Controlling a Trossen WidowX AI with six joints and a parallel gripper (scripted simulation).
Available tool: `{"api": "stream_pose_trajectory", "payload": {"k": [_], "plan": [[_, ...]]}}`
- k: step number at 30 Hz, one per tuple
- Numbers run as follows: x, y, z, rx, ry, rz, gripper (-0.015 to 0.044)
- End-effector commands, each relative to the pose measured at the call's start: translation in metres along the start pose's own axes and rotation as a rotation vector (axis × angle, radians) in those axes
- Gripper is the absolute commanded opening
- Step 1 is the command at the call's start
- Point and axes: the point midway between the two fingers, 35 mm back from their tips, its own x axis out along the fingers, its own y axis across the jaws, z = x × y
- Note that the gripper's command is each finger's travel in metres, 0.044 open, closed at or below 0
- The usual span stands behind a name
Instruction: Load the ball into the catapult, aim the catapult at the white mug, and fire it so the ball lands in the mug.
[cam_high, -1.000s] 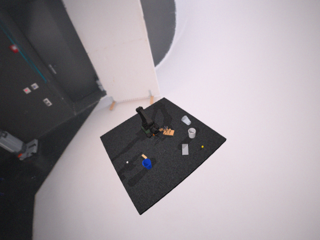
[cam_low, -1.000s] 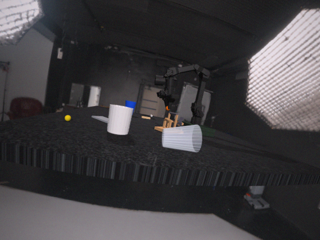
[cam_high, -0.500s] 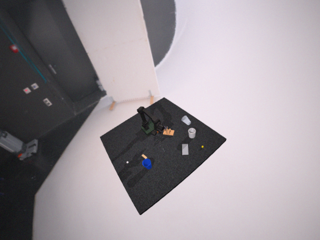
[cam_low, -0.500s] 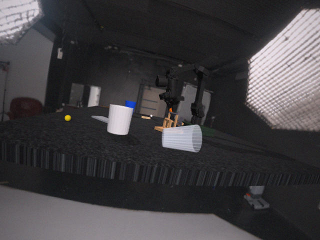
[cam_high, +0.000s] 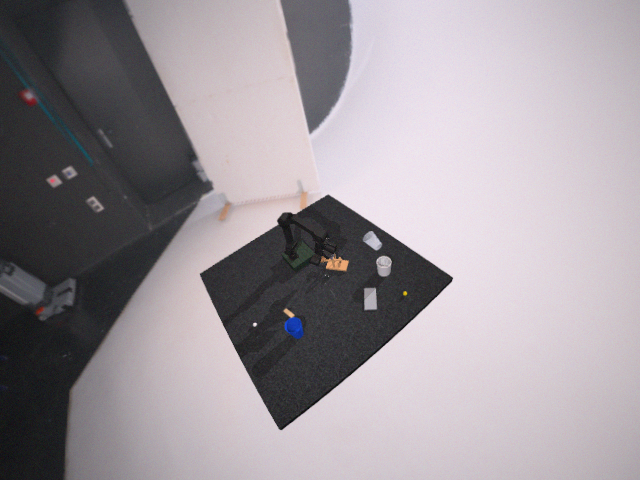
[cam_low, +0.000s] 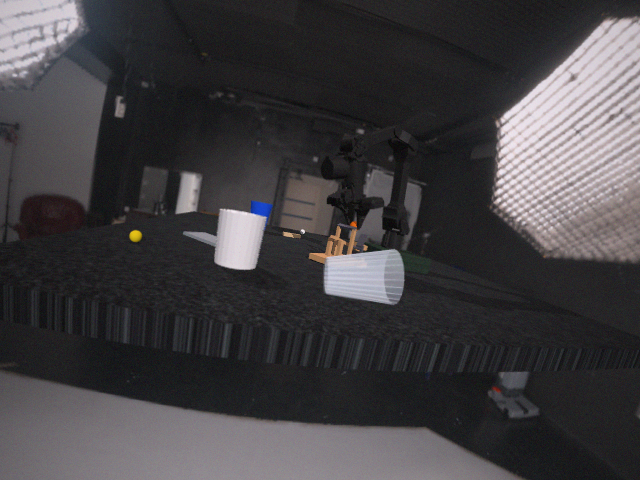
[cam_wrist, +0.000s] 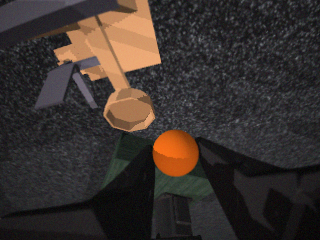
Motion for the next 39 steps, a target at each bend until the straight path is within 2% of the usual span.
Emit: {"api": "stream_pose_trajectory", "payload": {"k": [1,9,30,37,39], "plan": [[0.001,0.014,0.002,-0.02,0.019,-0.015,0.0],[0.005,0.04,0.002,-0.065,0.062,-0.06,0.0],[0.033,0.039,0.011,-0.066,0.063,-0.061,0.0],[0.028,0.04,0.012,-0.07,0.054,-0.054,0.0],[0.028,0.04,0.012,-0.07,0.054,-0.054,0.0053]]}}
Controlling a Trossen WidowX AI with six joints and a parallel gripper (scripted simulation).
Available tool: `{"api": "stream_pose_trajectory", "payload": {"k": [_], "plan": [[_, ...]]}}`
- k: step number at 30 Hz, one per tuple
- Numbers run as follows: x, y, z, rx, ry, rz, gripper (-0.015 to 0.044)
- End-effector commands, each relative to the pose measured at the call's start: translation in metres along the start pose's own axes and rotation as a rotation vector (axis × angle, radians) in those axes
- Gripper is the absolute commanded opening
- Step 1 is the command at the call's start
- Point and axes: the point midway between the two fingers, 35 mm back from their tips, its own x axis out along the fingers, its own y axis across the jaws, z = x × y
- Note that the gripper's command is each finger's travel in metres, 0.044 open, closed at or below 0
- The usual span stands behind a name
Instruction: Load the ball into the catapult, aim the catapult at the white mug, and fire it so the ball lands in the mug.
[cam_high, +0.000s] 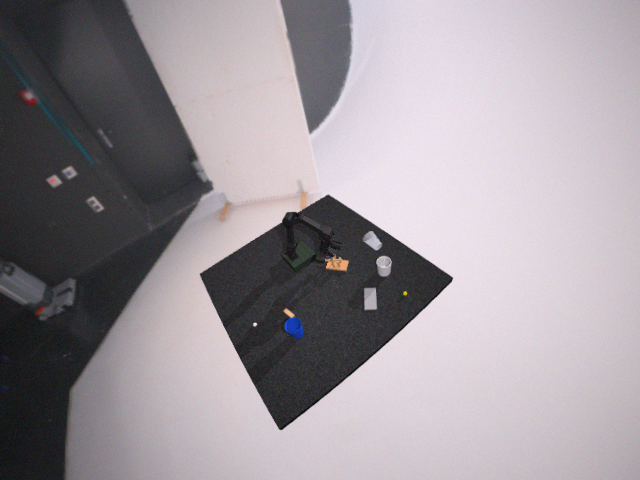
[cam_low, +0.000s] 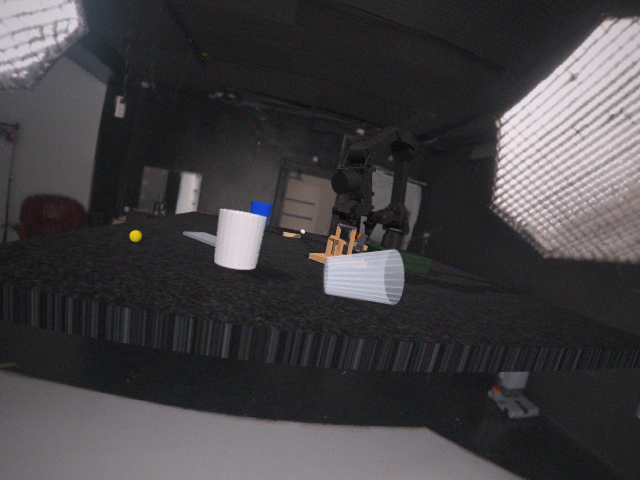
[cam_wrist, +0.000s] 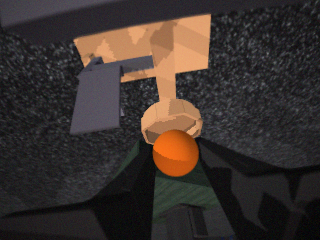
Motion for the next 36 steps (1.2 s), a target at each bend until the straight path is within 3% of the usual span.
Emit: {"api": "stream_pose_trajectory", "payload": {"k": [1,8,15,20,36], "plan": [[-0.001,0.0,0.0,0.0,-0.001,0.0,0.0079],[-0.004,0.0,0.0,0.0,-0.005,0.0,0.0263],[-0.102,0.001,-0.04,0.003,-0.139,-0.003,0.044],[-0.1,0.001,-0.016,-0.008,-0.182,0.002,0.044],[-0.216,-0.011,0.144,-0.094,-0.733,-0.015,0.044]]}}
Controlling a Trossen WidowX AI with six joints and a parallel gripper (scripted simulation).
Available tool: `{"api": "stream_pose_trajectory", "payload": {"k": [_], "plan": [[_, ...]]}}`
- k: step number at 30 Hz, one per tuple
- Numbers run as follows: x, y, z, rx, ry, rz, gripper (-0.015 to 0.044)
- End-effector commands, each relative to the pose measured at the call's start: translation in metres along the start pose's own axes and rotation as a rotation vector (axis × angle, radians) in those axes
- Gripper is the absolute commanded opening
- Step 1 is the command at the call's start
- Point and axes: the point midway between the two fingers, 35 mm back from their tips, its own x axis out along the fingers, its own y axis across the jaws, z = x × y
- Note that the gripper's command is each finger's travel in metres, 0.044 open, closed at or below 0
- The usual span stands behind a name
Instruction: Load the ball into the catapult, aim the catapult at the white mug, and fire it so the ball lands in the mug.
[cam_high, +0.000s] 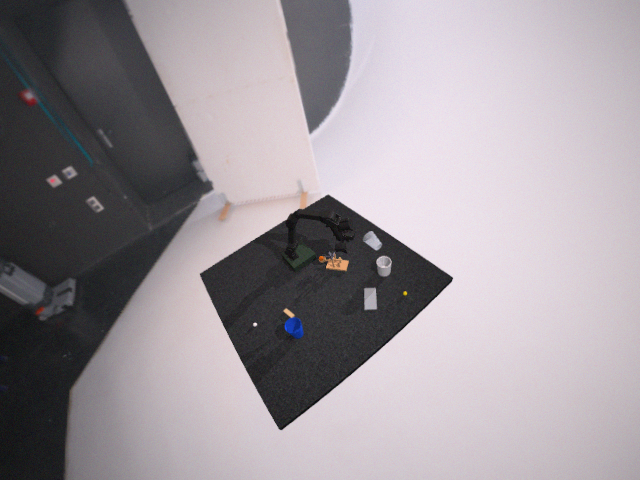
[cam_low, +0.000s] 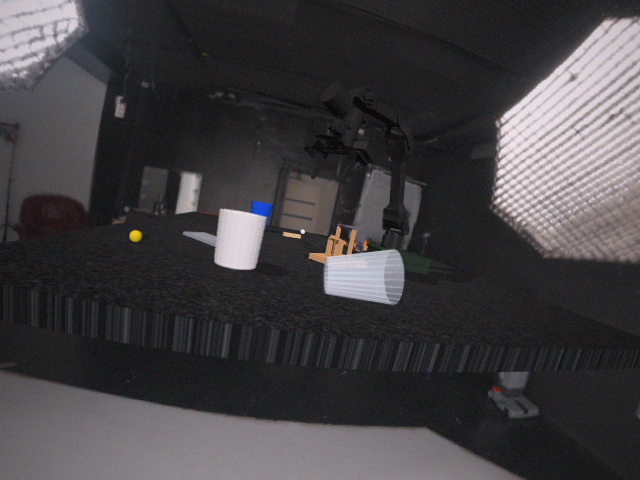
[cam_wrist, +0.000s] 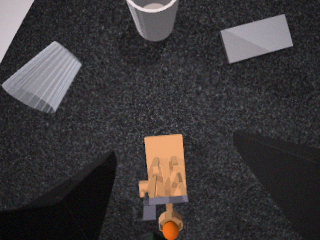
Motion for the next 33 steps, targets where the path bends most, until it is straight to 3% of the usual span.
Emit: {"api": "stream_pose_trajectory", "payload": {"k": [1,11,31,33], "plan": [[-0.005,-0.007,0.043,-0.025,-0.127,-0.005,0.044],[-0.023,-0.009,0.136,-0.105,-0.412,-0.03,0.044],[-0.024,-0.012,0.134,-0.1,-0.415,-0.034,0.044],[-0.024,-0.012,0.134,-0.1,-0.415,-0.034,0.0387]]}}
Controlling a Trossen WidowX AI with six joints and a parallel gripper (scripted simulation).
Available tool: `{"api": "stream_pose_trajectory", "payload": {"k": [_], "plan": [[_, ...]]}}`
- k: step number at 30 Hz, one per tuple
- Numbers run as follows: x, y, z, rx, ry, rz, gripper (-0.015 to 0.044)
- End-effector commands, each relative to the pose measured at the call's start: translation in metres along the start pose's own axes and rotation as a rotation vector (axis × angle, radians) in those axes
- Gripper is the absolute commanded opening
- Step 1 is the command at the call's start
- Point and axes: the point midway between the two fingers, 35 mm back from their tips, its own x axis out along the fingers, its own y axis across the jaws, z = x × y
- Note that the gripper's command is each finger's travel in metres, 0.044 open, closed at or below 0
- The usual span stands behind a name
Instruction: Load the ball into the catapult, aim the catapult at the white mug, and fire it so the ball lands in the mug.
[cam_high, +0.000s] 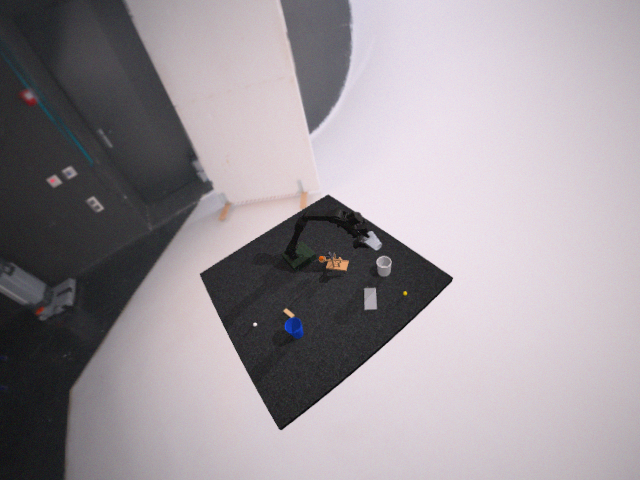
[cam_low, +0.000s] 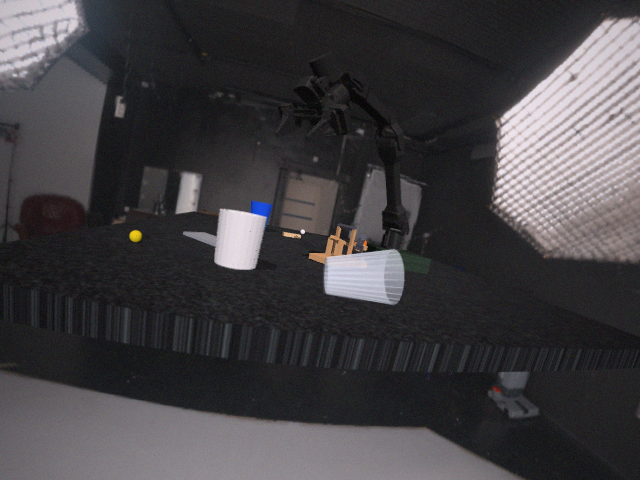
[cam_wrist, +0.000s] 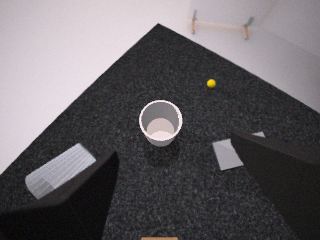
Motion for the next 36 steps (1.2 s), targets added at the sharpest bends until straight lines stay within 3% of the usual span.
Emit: {"api": "stream_pose_trajectory", "payload": {"k": [1,15,25,36], "plan": [[0.0,0.001,0.002,-0.004,-0.006,0.005,0.0361],[0.0,0.001,0.002,-0.004,-0.006,0.005,0.0],[0.001,0.004,-0.001,-0.014,0.006,0.006,0.0],[0.013,0.05,-0.055,-0.193,0.213,0.011,0.0]]}}
